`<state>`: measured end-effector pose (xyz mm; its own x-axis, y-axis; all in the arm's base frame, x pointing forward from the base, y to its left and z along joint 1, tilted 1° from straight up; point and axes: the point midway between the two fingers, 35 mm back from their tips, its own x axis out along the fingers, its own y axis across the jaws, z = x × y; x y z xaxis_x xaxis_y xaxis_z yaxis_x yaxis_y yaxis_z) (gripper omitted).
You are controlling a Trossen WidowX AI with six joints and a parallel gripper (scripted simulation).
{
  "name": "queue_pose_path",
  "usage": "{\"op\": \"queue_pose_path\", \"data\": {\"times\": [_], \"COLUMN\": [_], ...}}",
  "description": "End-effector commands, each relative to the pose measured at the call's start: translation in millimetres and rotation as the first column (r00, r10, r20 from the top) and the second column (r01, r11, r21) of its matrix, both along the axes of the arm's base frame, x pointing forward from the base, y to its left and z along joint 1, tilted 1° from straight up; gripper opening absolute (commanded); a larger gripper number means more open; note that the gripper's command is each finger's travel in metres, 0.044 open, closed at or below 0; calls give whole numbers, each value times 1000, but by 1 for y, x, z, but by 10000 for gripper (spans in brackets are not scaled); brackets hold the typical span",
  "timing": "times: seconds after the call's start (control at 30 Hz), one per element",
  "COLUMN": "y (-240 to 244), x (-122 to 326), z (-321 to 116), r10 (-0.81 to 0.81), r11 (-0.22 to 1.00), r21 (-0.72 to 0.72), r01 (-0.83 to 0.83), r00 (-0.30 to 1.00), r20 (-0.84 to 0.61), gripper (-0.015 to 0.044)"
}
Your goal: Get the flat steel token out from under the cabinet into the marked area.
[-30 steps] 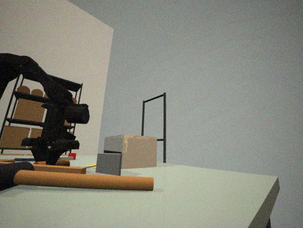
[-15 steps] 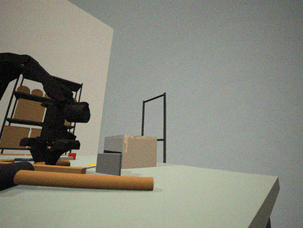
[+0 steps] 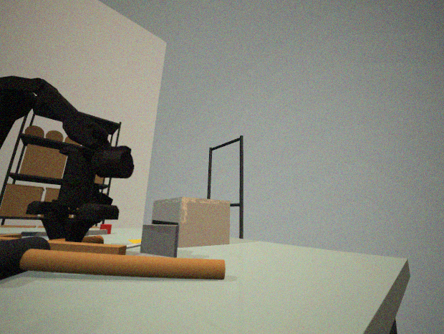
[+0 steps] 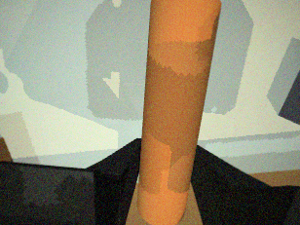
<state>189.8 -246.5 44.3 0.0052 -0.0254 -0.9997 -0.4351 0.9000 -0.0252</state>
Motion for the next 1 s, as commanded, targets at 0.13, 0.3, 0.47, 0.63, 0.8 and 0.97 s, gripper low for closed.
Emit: {"op": "queue_pose_path", "data": {"times": [0.13,0.3,0.47,0.63,0.8,0.97], "y": [-13,-19,-26,-29,-29,-29], "x": [-2,-4,-5,-6,-6,-6], "z": [4,4,4,4,4,4], "r10": [-1,-1,-1,-1,-3,-28], "r11": [1000,1000,1000,1000,1000,1000], "r21": [-12,-12,-13,-13,-13,-13], "r01": [1,1,1,1,3,28], "r00": [1000,1000,1000,1000,1000,1000], "r20": [2,2,2,2,2,3], "gripper": [0,0,0,0,0,0]}}
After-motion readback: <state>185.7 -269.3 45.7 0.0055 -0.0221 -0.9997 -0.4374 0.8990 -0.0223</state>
